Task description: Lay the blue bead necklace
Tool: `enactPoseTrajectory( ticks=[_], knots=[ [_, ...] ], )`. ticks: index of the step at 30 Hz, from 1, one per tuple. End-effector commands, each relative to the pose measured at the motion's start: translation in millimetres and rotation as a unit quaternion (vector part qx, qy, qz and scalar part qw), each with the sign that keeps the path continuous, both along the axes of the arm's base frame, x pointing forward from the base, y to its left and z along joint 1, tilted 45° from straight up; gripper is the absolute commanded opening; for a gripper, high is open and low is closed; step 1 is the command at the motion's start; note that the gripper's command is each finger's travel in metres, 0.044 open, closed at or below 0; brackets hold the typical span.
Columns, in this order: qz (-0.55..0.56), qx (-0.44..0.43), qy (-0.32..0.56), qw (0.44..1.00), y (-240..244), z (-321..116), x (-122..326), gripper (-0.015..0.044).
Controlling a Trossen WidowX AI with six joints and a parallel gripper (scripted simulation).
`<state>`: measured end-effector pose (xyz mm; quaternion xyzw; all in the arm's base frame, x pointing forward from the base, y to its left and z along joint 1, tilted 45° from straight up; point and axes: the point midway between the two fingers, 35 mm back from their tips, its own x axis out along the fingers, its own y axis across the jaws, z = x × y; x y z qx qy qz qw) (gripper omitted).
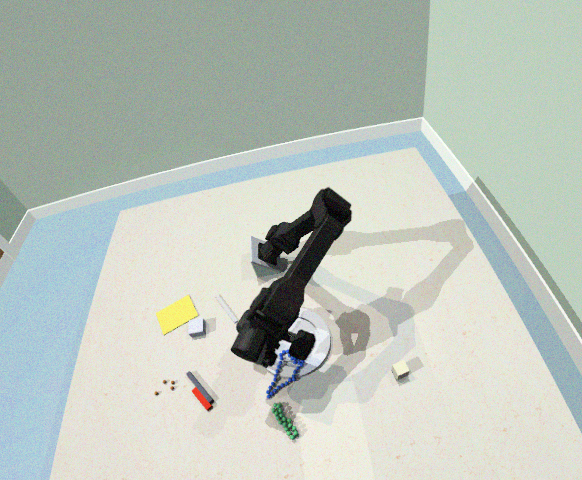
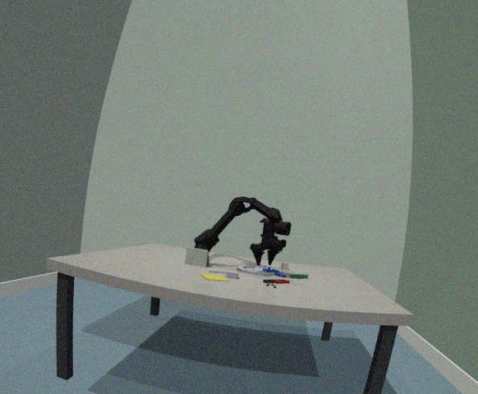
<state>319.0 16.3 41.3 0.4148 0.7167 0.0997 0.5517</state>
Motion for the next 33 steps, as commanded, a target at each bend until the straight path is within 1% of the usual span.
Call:
enactPoseTrajectory(
  ticks=[1,23,25,33],
  knots=[
    [0.002,-0.002,-0.001,1.000,-1,0,0,0.0440],
    [0.002,-0.002,-0.001,1.000,-1,0,0,0.0440],
    [0.006,-0.003,-0.004,1.000,-2,0,4,0.0388],
    [0.050,0.000,-0.049,0.998,-19,-3,51,0.0177]
  ],
)
